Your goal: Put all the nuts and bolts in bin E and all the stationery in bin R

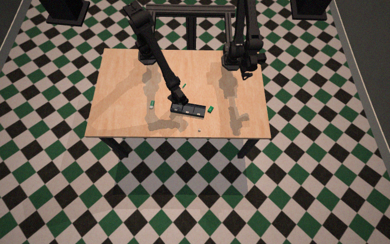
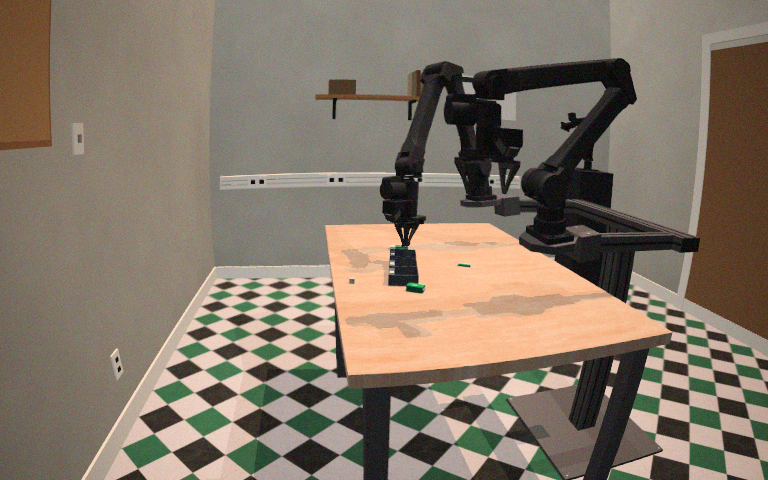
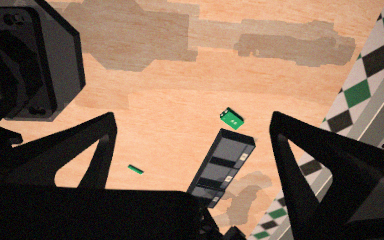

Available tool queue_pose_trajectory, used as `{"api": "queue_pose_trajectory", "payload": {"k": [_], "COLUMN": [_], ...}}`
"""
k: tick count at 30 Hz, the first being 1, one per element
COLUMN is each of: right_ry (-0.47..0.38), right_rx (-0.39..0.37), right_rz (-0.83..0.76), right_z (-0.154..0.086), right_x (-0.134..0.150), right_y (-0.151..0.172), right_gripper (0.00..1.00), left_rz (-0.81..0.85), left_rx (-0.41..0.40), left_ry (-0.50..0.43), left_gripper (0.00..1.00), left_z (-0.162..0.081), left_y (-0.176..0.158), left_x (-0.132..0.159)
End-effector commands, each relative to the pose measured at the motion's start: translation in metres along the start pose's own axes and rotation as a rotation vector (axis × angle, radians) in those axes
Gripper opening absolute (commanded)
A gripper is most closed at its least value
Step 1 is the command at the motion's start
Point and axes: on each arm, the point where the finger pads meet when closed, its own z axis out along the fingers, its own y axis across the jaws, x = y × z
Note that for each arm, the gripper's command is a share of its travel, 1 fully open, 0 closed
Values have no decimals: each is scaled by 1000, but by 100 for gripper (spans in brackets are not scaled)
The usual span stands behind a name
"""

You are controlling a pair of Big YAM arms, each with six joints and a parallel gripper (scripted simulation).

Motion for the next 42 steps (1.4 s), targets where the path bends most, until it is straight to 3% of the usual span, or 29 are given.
{"api": "queue_pose_trajectory", "payload": {"k": [1,19,42], "right_ry": [-1,24,32], "right_rx": [-6,-29,-32], "right_rz": [-156,-601,-600], "right_z": [0,-1,2], "right_x": [-5,2,-5], "right_y": [0,-4,-5], "right_gripper": [10,10,10], "left_rz": [-16,-16,-16], "left_rx": [3,3,3], "left_ry": [2,2,2], "left_gripper": [100,100,100], "left_z": [-2,-2,-2], "left_y": [2,2,2], "left_x": [-1,-1,-1]}}
